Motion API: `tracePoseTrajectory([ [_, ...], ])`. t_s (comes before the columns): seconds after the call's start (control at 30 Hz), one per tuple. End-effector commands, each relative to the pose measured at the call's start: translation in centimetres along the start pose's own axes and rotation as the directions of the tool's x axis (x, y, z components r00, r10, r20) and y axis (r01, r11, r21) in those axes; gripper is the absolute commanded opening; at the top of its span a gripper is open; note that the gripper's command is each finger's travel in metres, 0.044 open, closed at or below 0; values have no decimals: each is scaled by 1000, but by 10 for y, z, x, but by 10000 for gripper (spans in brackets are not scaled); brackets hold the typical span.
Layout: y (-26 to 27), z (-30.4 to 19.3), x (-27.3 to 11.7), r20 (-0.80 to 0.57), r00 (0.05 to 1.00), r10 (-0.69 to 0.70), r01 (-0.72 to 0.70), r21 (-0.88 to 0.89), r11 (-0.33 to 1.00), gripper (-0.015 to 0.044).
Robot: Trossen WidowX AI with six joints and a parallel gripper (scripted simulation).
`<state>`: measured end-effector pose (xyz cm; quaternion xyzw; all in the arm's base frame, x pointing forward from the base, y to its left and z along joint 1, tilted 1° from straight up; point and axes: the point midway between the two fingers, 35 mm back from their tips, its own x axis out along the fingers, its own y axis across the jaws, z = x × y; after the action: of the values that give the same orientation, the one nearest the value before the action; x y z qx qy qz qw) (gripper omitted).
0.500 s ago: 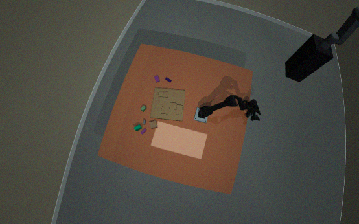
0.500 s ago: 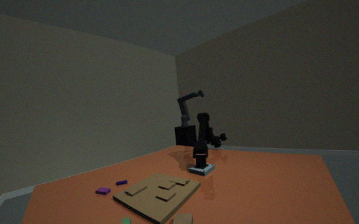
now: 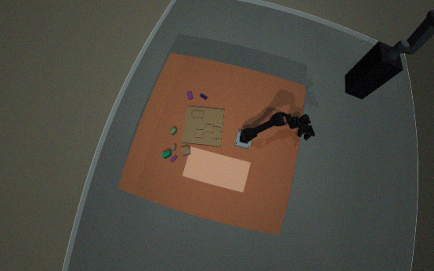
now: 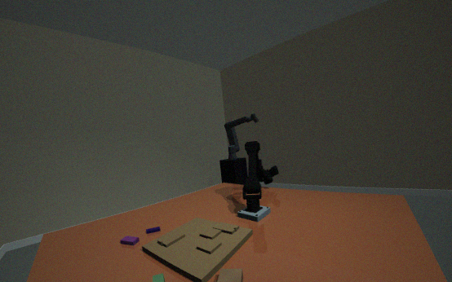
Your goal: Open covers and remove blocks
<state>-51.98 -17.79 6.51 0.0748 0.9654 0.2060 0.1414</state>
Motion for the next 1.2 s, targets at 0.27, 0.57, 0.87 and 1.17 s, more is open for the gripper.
tracePoseTrajectory([
  [0.27, -49, -13, -42, -23, 992, -122, 119, -121, 986, 0],
  [0.57, -79, -21, -74, -45, 978, -203, 189, -212, 959, 0],
  [0.87, -110, -32, -111, -67, 954, -292, 257, -320, 912, 0],
  [1.17, -135, -40, -148, -79, 928, -364, 310, -379, 872, 0],
])
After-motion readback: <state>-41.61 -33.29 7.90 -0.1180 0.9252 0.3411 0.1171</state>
